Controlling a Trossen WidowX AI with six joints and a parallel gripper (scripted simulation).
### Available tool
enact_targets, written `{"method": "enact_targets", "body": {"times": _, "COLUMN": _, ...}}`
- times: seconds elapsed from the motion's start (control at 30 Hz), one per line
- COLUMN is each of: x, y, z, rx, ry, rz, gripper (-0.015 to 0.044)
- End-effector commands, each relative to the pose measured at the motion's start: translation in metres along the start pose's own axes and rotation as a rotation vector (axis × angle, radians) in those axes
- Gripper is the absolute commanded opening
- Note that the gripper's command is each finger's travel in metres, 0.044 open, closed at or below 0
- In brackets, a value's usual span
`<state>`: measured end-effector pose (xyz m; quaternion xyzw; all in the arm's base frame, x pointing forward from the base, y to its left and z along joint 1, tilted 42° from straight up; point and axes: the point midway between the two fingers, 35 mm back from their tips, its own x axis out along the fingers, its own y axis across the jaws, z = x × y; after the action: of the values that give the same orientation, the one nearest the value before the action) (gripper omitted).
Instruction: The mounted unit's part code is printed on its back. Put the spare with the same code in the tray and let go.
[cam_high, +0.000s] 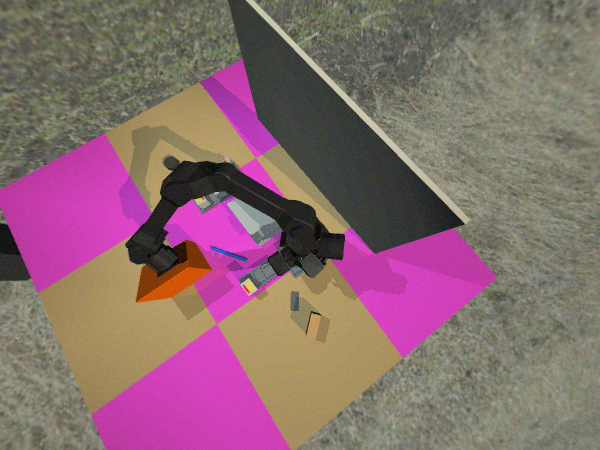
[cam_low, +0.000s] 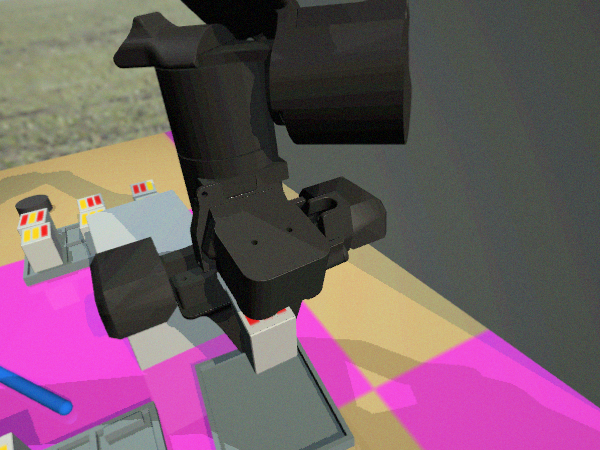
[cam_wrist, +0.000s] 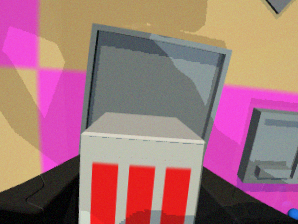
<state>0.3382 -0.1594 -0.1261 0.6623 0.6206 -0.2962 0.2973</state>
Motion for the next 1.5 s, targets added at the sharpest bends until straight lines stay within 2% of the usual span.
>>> {"method": "enact_targets", "body": {"times": 0.0, "x": 0.005, "y": -0.001, "z": -0.001, "rx": 0.007, "ry": 0.004, "rz": 0.000, "gripper": 0.0000}}
{"method": "enact_targets", "body": {"times": 1.47, "x": 0.048, "y": -0.006, "z": -0.004, "rx": 0.006, "ry": 0.008, "rz": 0.000, "gripper": 0.0000}}
